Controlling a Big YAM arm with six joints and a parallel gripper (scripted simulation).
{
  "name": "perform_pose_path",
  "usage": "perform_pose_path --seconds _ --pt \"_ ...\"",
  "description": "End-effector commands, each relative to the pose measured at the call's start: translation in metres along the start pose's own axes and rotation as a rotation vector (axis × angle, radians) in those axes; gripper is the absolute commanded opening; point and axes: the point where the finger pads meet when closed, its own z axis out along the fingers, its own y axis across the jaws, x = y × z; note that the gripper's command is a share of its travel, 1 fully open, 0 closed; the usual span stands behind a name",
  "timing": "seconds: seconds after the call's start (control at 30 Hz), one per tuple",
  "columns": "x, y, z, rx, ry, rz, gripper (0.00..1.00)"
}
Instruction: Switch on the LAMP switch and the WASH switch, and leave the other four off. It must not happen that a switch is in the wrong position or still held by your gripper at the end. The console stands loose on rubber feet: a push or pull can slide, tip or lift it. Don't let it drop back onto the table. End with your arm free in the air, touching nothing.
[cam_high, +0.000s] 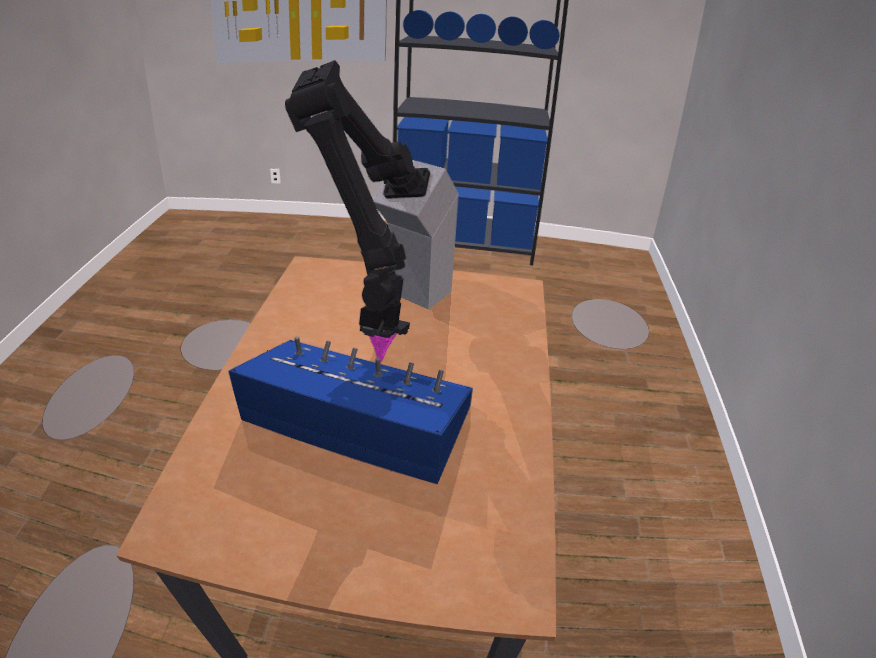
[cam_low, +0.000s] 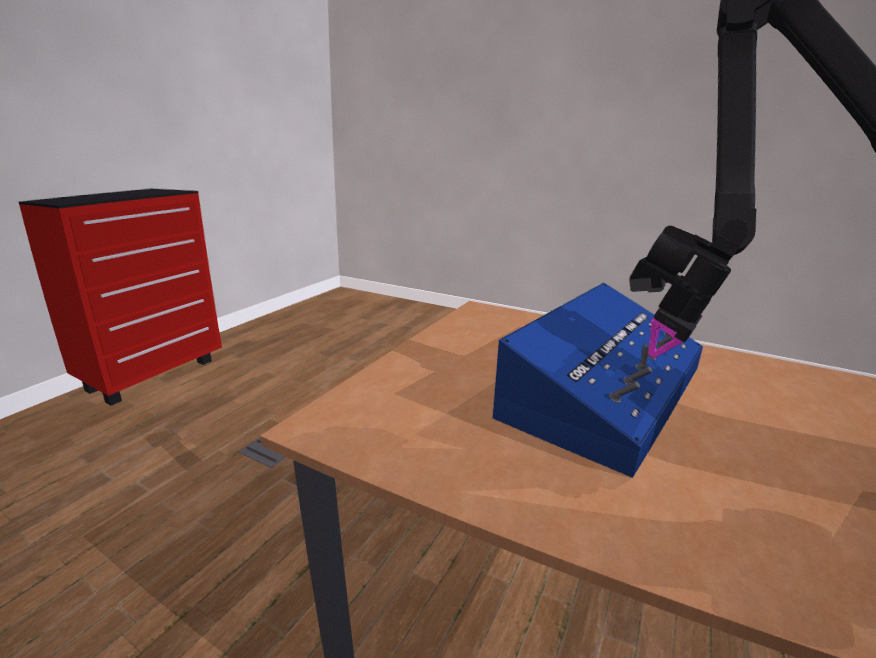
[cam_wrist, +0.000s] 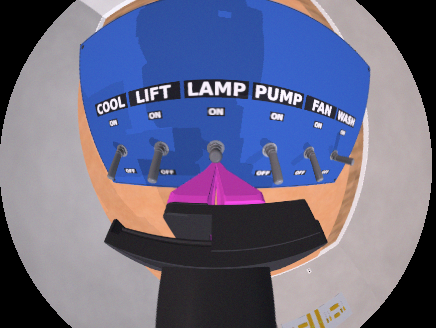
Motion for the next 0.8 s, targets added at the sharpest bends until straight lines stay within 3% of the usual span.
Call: perform_pose_path --seconds 0.0,0.17,0.3,0.5,0.77 --pt "0.001 0.001 -0.001 -0.001 -0.025 0.001 0.00" --pt "0.014 0.002 -0.002 -0.004 -0.024 0.000 0.00" --pt "-0.006 0.002 -0.006 -0.007 -0.066 0.016 0.00" --pt "0.005 0.005 -0.016 -0.012 -0.033 0.012 0.00" --pt "0.006 0.005 -0.065 -0.012 -0.035 0.014 0.00"
